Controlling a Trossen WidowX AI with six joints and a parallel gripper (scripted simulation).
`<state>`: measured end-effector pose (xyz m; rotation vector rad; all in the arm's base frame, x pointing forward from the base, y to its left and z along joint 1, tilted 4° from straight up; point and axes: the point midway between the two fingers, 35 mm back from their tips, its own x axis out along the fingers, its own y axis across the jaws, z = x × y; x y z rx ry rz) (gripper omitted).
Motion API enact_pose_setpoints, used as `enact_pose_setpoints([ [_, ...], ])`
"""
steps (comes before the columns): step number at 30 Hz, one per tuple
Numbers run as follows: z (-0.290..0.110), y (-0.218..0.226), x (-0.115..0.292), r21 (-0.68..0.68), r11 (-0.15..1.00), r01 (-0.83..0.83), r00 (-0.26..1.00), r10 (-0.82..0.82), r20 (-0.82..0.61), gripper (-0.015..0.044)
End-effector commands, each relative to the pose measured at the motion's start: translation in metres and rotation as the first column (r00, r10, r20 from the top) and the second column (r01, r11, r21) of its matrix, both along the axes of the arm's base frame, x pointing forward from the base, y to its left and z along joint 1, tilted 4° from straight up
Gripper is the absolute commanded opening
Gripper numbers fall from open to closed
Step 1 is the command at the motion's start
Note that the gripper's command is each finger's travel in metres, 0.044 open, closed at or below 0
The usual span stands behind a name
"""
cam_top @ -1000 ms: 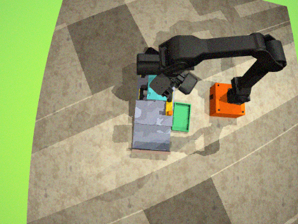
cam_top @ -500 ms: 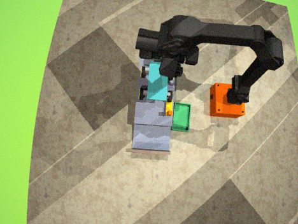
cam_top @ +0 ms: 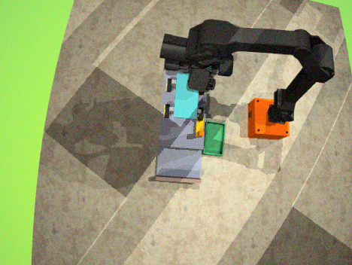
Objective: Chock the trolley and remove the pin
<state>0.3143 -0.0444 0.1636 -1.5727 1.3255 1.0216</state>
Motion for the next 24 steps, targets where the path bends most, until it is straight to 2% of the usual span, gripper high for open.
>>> enact_pose_setpoints([
  [1,-0.007,-0.002,0.001,-0.004,1.000,-0.003,1.000,0.003,-0.008,0.0190],
  [24,-0.032,-0.012,0.004,-0.005,1.000,-0.003,1.000,0.003,-0.008,0.0190],
])
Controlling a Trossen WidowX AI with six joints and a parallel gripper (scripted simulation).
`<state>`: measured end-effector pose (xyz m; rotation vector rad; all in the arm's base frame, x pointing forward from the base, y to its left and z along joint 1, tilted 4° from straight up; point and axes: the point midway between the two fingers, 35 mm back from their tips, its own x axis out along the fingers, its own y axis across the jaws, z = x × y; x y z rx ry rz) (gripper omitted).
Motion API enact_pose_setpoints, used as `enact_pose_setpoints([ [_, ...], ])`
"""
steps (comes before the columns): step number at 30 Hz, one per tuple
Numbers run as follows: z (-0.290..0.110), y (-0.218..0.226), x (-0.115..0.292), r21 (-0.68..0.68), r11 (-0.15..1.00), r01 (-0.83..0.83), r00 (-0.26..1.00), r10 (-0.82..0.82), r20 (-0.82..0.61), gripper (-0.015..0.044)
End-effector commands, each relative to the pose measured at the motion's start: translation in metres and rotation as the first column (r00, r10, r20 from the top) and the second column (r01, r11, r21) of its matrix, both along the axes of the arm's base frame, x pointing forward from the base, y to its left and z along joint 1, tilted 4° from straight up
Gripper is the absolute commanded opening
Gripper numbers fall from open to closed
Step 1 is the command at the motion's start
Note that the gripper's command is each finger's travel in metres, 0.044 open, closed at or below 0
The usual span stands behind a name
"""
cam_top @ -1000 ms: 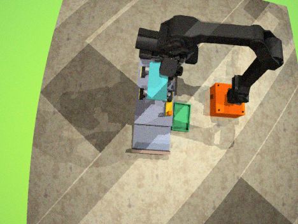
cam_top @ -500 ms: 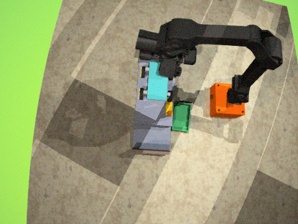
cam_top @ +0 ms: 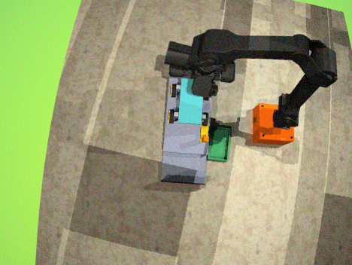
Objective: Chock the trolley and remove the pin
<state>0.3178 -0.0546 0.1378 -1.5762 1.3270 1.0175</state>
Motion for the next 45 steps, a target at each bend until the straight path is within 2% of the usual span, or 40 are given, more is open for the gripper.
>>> enact_pose_setpoints([
  [1,-0.007,-0.002,0.001,-0.001,1.000,-0.003,1.000,0.003,-0.010,0.0190],
  [22,-0.031,-0.010,0.003,-0.002,1.000,-0.003,1.000,0.003,-0.010,0.0190],
  [27,-0.027,-0.010,0.003,-0.004,1.000,0.001,1.000,-0.001,-0.002,0.0059],
  [36,-0.027,-0.010,0.003,-0.004,1.000,0.001,1.000,-0.001,-0.002,0.0000],
  [45,-0.021,-0.009,0.001,-0.002,1.000,-0.003,1.000,0.003,-0.009,0.0000],
])
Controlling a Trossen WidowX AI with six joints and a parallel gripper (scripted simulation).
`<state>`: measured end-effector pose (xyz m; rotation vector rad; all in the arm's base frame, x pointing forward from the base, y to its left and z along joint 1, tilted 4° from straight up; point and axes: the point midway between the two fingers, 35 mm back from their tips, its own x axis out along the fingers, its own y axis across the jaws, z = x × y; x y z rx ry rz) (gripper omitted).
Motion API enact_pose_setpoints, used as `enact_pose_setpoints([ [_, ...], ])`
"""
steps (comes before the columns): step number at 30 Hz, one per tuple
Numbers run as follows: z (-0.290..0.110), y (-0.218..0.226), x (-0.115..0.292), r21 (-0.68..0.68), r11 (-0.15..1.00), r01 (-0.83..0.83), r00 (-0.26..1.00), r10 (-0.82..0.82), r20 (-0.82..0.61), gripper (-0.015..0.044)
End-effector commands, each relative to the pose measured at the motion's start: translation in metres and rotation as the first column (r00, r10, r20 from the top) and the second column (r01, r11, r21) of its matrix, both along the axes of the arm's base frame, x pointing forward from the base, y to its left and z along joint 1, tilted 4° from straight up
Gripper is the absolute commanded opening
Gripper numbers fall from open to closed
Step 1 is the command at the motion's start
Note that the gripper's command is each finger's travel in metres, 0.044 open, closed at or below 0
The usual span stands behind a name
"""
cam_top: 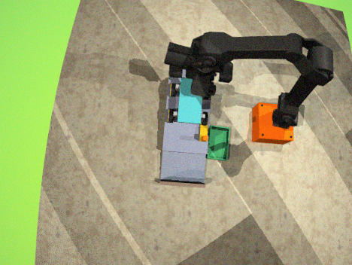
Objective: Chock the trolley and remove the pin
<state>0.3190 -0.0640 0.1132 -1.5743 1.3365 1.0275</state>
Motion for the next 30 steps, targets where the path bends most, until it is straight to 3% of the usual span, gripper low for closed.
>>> enact_pose_setpoints([
  [1,0.005,0.001,0.000,0.000,1.000,-0.003,1.000,0.003,0.003,0.0000],
  [30,0.021,0.005,-0.002,0.001,1.000,-0.003,1.000,0.003,0.002,0.0000],
])
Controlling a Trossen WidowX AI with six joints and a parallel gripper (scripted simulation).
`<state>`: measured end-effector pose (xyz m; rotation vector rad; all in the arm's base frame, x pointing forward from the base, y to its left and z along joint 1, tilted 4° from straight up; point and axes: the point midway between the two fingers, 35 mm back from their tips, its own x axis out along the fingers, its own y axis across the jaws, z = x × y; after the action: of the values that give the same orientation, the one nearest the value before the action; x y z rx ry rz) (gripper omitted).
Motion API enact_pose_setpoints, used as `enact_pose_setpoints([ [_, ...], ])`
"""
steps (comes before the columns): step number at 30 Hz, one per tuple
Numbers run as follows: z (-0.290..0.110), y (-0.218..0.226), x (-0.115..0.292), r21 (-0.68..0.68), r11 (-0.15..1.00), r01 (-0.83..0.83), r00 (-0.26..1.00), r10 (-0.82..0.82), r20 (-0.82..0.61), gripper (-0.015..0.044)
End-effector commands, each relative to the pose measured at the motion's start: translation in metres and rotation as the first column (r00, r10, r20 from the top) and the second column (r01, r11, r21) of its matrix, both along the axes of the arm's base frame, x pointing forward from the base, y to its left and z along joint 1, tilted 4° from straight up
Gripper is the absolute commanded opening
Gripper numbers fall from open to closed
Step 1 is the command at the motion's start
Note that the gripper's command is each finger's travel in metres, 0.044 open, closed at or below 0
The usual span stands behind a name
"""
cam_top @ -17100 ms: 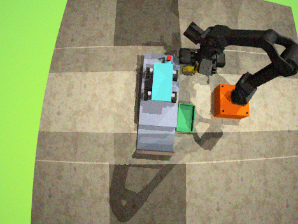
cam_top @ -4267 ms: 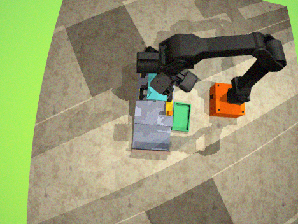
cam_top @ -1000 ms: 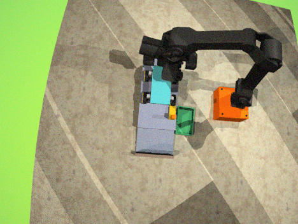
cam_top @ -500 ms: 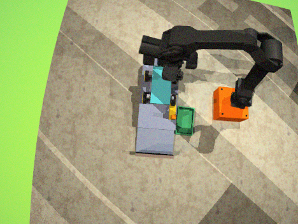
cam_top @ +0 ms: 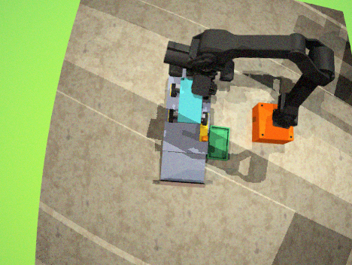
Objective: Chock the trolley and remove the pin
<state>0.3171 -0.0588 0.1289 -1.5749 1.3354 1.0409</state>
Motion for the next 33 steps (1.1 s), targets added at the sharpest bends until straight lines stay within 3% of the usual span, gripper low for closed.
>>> enact_pose_setpoints([
  [1,0.005,0.000,0.000,-0.002,1.000,0.004,1.000,-0.004,0.011,0.0000],
  [33,0.021,0.002,-0.001,-0.002,1.000,0.004,1.000,-0.004,0.011,0.0000],
])
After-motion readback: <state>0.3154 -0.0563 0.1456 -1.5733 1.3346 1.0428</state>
